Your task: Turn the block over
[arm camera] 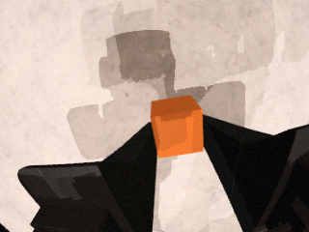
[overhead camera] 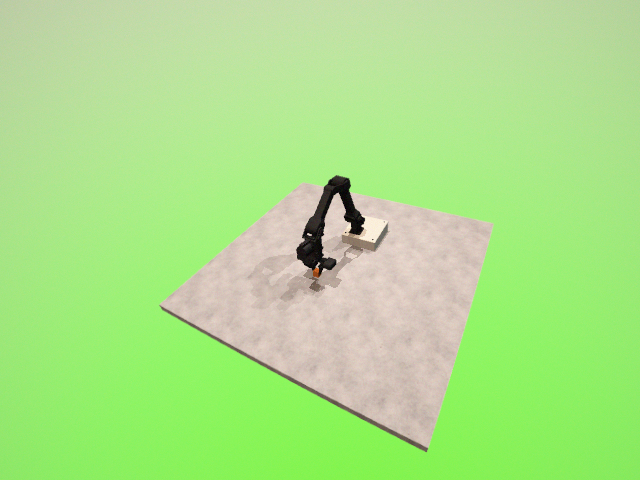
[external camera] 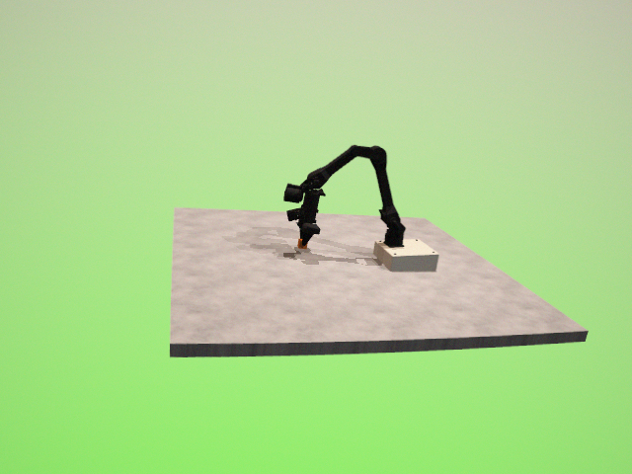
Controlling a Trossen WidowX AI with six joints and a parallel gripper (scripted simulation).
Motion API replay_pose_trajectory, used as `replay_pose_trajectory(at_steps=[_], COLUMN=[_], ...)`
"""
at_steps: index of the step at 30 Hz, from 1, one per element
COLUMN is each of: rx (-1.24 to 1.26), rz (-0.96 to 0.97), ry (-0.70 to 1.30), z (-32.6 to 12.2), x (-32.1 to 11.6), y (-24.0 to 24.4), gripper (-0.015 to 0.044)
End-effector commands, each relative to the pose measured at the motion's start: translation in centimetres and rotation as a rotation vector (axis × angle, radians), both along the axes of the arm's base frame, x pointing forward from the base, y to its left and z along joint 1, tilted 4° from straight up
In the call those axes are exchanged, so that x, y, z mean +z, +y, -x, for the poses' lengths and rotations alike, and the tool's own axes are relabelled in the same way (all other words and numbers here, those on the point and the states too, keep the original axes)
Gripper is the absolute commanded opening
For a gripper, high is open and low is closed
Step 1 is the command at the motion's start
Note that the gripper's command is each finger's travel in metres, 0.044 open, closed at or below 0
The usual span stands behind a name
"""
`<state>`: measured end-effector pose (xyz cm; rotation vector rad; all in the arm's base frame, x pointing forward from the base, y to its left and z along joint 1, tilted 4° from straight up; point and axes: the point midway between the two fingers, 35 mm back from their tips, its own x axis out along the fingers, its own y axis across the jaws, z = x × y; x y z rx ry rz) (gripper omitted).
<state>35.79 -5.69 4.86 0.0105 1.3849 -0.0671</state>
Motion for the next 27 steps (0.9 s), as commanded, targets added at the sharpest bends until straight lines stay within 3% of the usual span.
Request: replay_pose_trajectory(at_steps=[1, 27], rx=[0.002, 0.017], rz=[-0.004, 0.020], ry=[-0.049, -0.431], z=[0.13, 0.81], x=[-0.40, -0.79], y=[0.05, 0.10], gripper=[0.0000, 0.0000])
